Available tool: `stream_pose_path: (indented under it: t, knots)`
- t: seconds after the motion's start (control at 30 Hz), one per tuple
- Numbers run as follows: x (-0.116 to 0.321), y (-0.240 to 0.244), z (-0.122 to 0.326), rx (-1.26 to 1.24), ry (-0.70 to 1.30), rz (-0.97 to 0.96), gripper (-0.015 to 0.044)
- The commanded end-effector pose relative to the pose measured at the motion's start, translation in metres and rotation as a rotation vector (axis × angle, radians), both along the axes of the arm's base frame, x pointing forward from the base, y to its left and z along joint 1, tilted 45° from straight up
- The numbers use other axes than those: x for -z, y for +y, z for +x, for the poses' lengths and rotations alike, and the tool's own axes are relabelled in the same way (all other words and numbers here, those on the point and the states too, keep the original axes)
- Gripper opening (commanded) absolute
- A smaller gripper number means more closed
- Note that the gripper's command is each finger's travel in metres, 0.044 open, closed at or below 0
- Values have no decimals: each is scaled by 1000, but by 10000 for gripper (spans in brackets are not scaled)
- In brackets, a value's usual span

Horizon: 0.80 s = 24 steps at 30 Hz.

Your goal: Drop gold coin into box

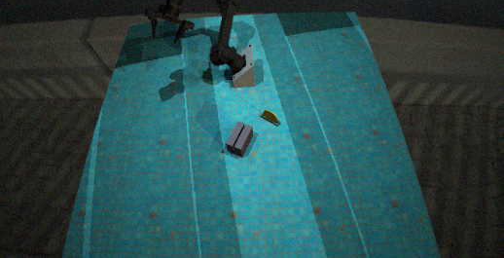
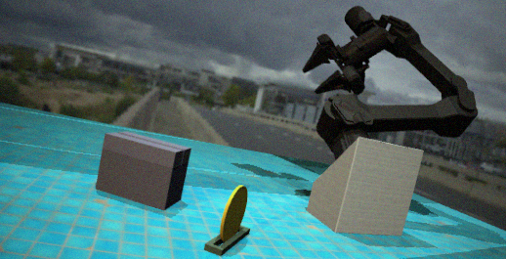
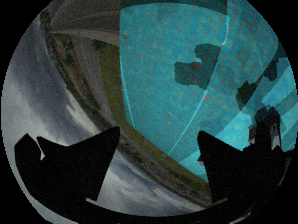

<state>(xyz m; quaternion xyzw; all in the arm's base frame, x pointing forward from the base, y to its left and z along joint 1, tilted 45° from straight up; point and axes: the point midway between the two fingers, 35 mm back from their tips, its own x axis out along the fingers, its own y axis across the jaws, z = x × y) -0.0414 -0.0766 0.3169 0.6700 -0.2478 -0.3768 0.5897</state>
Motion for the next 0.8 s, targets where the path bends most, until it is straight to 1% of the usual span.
stream_pose_path:
  t: [0.0,0.07,0.27,0.47,0.6,0.77]
  knots:
    - [0,-1,2,-6,12,-2,374]
    - [-4,-5,18,-52,106,-16,321]
    - [-7,-14,98,-288,521,-112,164]
    - [16,2,174,-592,909,-247,161]
    - [36,19,215,-763,1133,-348,161]
    - [71,50,262,-998,1420,-511,161]
